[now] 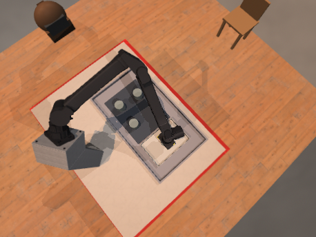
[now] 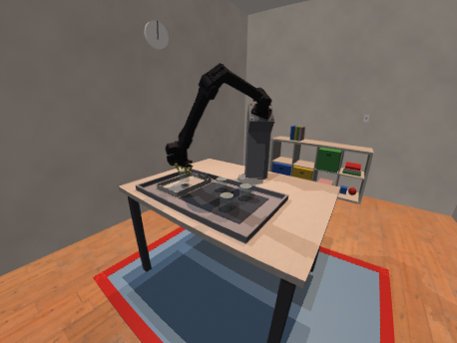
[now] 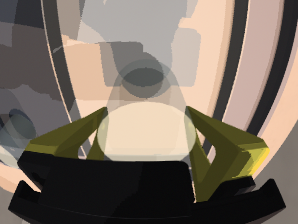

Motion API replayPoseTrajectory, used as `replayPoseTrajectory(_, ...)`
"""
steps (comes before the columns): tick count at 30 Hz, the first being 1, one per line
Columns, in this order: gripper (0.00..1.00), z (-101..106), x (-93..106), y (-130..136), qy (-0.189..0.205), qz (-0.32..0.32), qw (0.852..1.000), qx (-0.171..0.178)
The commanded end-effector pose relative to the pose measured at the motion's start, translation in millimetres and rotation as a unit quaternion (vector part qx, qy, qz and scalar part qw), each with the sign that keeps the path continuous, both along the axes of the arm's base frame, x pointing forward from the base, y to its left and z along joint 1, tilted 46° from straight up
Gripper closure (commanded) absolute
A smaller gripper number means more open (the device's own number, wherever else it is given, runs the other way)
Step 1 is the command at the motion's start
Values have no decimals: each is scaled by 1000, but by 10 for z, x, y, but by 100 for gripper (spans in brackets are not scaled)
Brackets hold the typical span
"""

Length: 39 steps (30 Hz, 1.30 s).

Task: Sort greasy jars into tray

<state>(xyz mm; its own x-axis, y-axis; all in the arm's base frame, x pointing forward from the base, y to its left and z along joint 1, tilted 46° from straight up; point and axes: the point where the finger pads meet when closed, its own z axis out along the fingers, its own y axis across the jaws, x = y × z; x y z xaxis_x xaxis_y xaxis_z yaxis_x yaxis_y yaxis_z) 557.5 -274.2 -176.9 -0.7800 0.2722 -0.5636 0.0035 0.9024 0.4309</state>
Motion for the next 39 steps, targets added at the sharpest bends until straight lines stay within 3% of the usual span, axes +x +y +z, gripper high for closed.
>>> replayPoseTrajectory(1,100,48,106,-49,-9,-5,1000,-5)
replayPoseTrajectory(14,100,-53,199,-2,-9,-5,1000,-5)
replayPoseTrajectory(39,100,-86,191,44,-9,-5,1000,-5)
